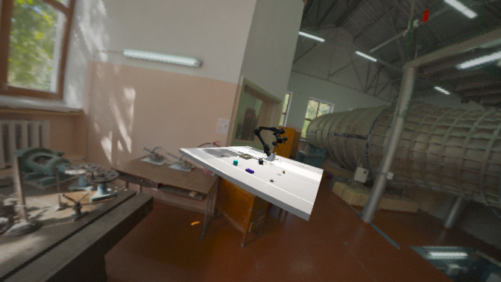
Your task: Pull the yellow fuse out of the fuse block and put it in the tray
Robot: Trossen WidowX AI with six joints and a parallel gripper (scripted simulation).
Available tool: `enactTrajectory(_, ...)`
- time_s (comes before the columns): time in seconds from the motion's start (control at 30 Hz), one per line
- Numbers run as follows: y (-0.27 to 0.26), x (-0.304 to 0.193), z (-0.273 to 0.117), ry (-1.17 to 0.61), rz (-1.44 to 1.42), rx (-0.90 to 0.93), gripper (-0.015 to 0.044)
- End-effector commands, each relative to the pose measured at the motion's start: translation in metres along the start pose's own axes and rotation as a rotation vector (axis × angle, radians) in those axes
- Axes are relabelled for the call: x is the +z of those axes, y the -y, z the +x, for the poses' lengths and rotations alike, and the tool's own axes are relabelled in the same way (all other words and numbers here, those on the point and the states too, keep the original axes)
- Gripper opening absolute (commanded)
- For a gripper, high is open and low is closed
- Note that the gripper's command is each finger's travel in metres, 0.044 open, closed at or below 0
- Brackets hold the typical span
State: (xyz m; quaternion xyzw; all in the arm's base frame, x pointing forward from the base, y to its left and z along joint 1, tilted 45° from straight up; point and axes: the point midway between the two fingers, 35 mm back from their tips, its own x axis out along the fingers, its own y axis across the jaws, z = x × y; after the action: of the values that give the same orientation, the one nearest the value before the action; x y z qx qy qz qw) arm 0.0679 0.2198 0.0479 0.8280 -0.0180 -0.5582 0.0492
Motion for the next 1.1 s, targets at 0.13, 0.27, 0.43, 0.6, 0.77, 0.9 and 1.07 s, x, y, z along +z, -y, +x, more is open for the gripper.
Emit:
enactTrajectory(0.13,-0.01,-0.041,0.016,-0.023,0.173,0.119,0.0269)
enactTrajectory(0.27,-0.031,-0.085,0.035,-0.042,0.365,0.261,0.0164)
enactTrajectory(0.43,-0.073,-0.135,0.059,-0.06,0.607,0.44,0.0072)
enactTrajectory(0.6,-0.13,-0.173,0.082,-0.068,0.836,0.627,0.0072)
enactTrajectory(0.77,-0.186,-0.194,0.1,-0.048,0.976,0.805,0.0072)
enactTrajectory(0.9,-0.189,-0.194,0.1,-0.047,0.981,0.812,0.0072)
enactTrajectory(1.07,-0.189,-0.194,0.102,-0.047,0.981,0.812,0.0072)
